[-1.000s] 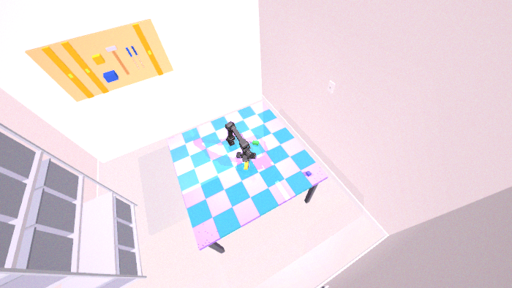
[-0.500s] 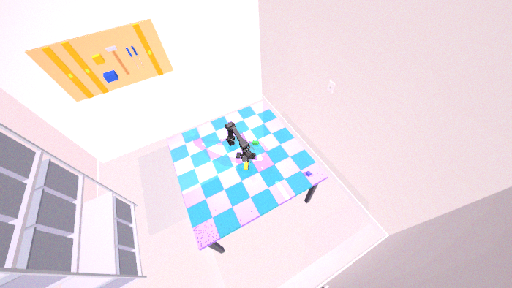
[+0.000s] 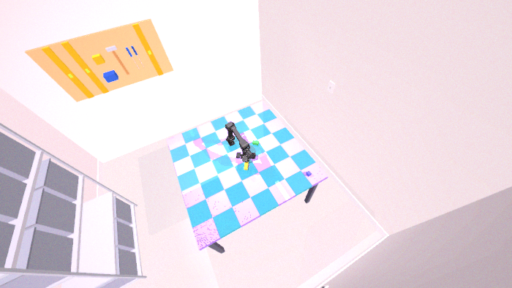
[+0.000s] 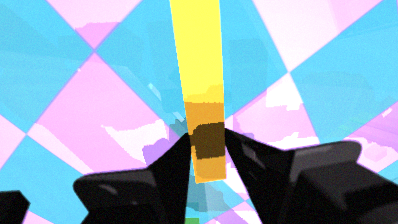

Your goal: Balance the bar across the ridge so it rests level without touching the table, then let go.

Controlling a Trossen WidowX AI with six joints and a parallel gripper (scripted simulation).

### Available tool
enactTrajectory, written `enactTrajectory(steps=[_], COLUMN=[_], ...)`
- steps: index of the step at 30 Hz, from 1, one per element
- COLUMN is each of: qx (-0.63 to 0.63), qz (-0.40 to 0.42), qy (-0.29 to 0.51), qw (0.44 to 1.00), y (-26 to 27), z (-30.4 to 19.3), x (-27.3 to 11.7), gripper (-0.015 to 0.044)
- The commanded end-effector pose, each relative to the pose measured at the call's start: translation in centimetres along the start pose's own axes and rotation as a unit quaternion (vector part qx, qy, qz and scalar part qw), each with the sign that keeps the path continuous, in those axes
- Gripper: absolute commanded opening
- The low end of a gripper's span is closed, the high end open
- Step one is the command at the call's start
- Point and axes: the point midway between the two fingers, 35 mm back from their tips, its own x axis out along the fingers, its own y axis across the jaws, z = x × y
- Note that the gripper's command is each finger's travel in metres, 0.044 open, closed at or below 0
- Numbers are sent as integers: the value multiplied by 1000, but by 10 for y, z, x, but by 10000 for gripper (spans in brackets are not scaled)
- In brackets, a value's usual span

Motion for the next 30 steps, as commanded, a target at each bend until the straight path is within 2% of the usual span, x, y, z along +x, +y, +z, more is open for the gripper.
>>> enactTrajectory(steps=[1, 30], qx=[-1, -1], qz=[2, 2], qy=[1, 1], qw=[1000, 1000], y=[1, 1], z=[0, 0], x=[1, 4], gripper=[0, 0])
